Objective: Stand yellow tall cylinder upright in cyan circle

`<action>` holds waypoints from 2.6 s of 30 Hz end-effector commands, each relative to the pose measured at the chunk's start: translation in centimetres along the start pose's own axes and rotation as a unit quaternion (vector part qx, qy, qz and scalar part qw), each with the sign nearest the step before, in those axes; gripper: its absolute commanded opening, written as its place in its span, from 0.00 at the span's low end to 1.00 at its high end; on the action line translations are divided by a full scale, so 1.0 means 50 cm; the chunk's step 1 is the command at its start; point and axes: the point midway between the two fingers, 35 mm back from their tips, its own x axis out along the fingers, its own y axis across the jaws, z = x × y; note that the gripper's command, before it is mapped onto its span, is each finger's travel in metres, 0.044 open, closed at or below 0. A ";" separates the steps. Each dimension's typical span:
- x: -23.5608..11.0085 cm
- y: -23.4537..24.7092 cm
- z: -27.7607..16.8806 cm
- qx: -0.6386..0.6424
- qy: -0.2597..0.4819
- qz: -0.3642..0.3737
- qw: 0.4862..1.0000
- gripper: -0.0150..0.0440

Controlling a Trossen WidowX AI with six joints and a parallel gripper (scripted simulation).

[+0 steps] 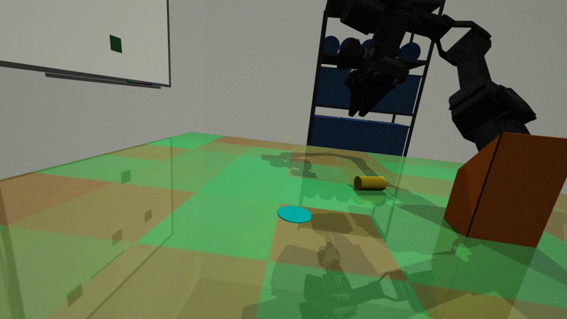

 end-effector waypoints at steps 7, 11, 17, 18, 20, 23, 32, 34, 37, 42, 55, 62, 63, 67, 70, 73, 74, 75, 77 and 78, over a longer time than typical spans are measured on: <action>0.062 -0.014 -0.095 -0.108 0.125 -0.020 0.986 0.78; 0.075 -0.012 -0.095 -0.107 0.124 -0.017 0.986 0.78; 0.187 -0.012 -0.109 -0.106 0.121 -0.008 0.987 0.78; 0.205 -0.014 -0.114 -0.106 0.121 -0.009 0.987 0.78; 0.239 -0.021 -0.128 -0.106 0.122 -0.014 0.987 0.78; 0.273 -0.030 -0.148 -0.107 0.125 -0.022 0.986 0.78; 0.275 -0.030 -0.149 -0.108 0.125 -0.022 0.986 0.47; 0.275 -0.030 -0.149 -0.108 0.125 -0.022 0.986 0.43; 0.275 -0.030 -0.149 -0.107 0.125 -0.022 0.986 0.43; 0.254 -0.024 -0.136 -0.107 0.123 -0.017 0.987 0.43; 0.184 -0.012 -0.108 -0.106 0.121 -0.008 0.987 0.43; 0.142 -0.009 -0.100 -0.106 0.122 -0.009 0.987 0.43; 0.136 -0.009 -0.099 -0.106 0.122 -0.009 0.987 0.43; 0.111 -0.010 -0.096 -0.107 0.123 -0.012 0.987 0.43; 0.092 -0.011 -0.095 -0.107 0.124 -0.014 0.986 0.43; 0.072 -0.013 -0.095 -0.108 0.125 -0.018 0.986 0.43; 0.067 -0.013 -0.095 -0.108 0.125 -0.019 0.986 0.43; 0.064 -0.014 -0.095 -0.108 0.125 -0.019 0.986 0.43; 0.062 -0.013 -0.094 -0.109 0.125 -0.020 0.986 0.43; 0.062 -0.013 -0.091 -0.111 0.125 -0.019 0.986 0.43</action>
